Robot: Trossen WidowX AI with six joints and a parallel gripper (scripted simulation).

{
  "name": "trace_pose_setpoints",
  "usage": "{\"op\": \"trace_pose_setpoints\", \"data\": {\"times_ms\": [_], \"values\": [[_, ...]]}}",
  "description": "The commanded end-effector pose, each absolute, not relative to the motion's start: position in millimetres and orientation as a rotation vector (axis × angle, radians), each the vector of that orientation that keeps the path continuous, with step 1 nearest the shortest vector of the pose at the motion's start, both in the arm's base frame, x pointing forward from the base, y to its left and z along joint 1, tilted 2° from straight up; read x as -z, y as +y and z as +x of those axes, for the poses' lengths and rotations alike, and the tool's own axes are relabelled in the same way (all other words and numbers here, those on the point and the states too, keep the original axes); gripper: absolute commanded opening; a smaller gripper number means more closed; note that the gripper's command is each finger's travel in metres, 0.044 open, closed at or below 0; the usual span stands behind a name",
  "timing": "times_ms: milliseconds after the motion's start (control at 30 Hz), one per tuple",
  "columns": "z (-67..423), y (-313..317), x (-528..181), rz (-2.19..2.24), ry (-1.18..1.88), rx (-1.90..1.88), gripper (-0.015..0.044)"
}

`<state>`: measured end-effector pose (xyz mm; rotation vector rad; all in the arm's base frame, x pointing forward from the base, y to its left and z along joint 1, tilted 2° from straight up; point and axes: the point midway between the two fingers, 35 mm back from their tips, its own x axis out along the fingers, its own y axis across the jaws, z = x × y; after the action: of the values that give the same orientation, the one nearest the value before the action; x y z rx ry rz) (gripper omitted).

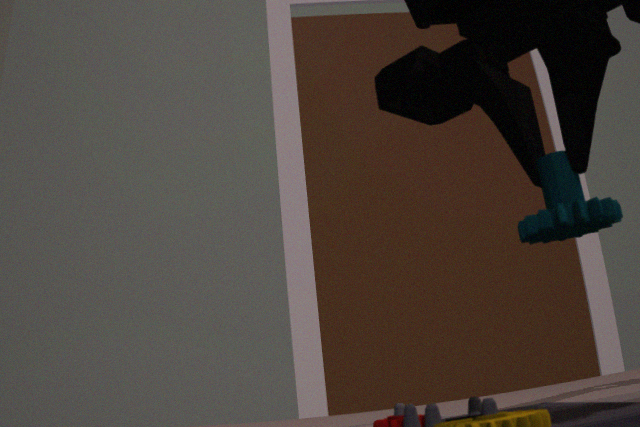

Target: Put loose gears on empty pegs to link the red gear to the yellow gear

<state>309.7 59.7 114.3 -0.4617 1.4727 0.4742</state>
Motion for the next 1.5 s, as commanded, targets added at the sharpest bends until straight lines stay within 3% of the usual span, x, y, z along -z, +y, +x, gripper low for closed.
{"op": "trace_pose_setpoints", "data": {"times_ms": [0,1467], "values": [[318,51,-114,-0.453,1.464,-0.464,0.0000],[368,-58,-73,-0.492,1.445,-0.496,0.0000]]}}
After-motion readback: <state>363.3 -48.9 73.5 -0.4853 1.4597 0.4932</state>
